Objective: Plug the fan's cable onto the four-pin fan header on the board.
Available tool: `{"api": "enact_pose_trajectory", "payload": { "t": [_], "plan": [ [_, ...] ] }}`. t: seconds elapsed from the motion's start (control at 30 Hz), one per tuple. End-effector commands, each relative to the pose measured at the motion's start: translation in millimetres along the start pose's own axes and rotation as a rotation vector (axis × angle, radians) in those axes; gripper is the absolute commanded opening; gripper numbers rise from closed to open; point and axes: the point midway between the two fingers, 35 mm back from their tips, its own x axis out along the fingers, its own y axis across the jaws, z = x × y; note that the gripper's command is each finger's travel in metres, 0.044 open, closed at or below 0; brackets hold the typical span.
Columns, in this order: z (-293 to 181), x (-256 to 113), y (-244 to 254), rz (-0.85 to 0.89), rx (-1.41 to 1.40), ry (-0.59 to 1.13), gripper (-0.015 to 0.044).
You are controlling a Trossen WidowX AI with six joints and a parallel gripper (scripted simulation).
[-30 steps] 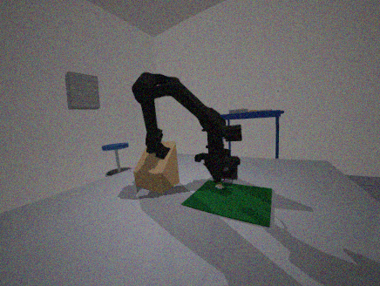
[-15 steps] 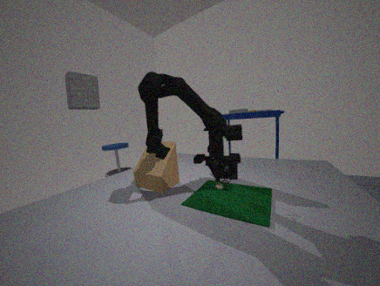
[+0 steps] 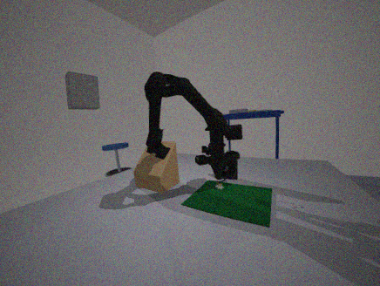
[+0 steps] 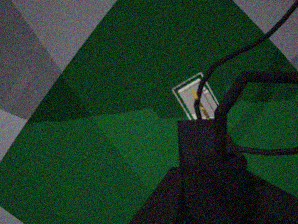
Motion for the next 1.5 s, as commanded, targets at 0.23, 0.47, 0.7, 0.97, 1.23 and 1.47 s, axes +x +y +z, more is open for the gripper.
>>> {"api": "enact_pose_trajectory", "payload": {
  "t": [0.23,0.47,0.7,0.97,1.23,1.47],
  "plan": [
    [11,1,-7,0.001,-0.353,-0.002,0.0],
    [14,2,-9,0.002,-0.474,-0.002,0.0],
    [11,0,-11,0.002,-0.483,-0.002,0.0],
    [11,0,-11,0.002,-0.483,-0.002,0.0],
    [10,20,-11,0.002,-0.484,-0.001,0.0],
    [10,22,-11,0.003,-0.483,-0.001,0.0]
  ]
}}
